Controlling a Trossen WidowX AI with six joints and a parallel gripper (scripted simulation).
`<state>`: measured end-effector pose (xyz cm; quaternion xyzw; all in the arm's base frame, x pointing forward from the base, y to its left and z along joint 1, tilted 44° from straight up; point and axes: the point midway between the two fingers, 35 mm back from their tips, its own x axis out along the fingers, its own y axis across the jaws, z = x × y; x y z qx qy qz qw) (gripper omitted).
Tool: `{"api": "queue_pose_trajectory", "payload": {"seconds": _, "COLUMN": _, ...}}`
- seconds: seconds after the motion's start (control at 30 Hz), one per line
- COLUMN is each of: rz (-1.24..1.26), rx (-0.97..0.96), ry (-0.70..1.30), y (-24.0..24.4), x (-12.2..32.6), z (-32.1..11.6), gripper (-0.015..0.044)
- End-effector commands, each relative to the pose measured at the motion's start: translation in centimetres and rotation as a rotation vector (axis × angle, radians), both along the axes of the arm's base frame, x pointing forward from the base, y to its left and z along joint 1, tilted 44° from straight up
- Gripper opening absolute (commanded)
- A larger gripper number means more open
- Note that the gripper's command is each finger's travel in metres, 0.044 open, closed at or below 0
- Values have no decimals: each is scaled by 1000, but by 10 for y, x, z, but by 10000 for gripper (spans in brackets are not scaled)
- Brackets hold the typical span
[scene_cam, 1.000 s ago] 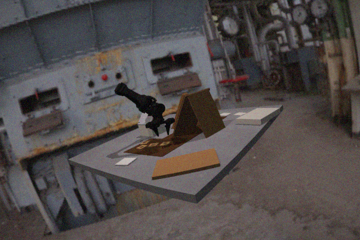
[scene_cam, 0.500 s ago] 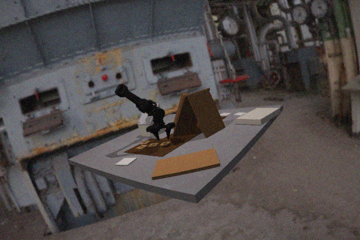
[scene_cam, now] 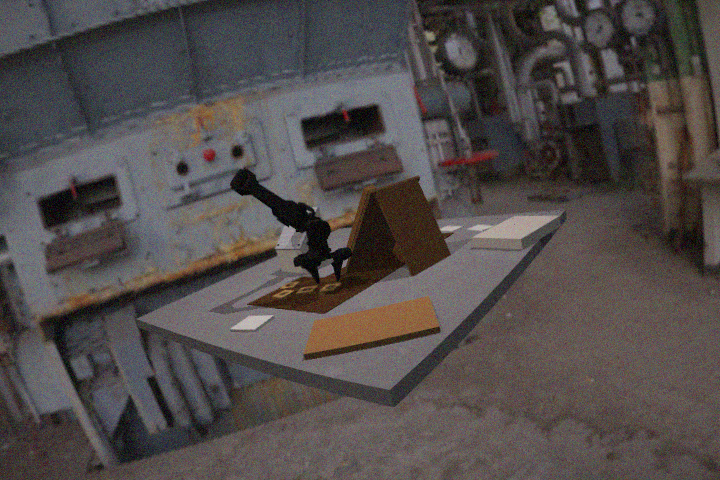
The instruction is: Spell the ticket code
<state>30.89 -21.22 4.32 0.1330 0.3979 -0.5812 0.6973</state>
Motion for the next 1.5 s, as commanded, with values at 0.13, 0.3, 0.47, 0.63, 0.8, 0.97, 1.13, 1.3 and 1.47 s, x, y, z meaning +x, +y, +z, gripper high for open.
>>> {"api": "queue_pose_trajectory", "payload": {"seconds": 0.13, "rz": 6, "rx": 3, "ry": 5, "y": -3, "x": 0, "z": -5, "gripper": 340}}
{"api": "queue_pose_trajectory", "payload": {"seconds": 0.3, "rz": 6, "rx": 3, "ry": 5, "y": -9, "x": 0, "z": -10, "gripper": 340}}
{"api": "queue_pose_trajectory", "payload": {"seconds": 0.47, "rz": 6, "rx": 2, "ry": 5, "y": -13, "x": 0, "z": -14, "gripper": 340}}
{"api": "queue_pose_trajectory", "payload": {"seconds": 0.63, "rz": 6, "rx": 2, "ry": 5, "y": -13, "x": 0, "z": -14, "gripper": 340}}
{"api": "queue_pose_trajectory", "payload": {"seconds": 0.8, "rz": 6, "rx": 2, "ry": 5, "y": -13, "x": 0, "z": -14, "gripper": 340}}
{"api": "queue_pose_trajectory", "payload": {"seconds": 0.97, "rz": 6, "rx": 2, "ry": 5, "y": -13, "x": 0, "z": -14, "gripper": 340}}
{"api": "queue_pose_trajectory", "payload": {"seconds": 1.13, "rz": 6, "rx": 2, "ry": 5, "y": -13, "x": 0, "z": -14, "gripper": 320}}
{"api": "queue_pose_trajectory", "payload": {"seconds": 1.3, "rz": 6, "rx": 2, "ry": 5, "y": -13, "x": 0, "z": -14, "gripper": 287}}
{"api": "queue_pose_trajectory", "payload": {"seconds": 1.47, "rz": 6, "rx": 2, "ry": 5, "y": -13, "x": 0, "z": -14, "gripper": 253}}
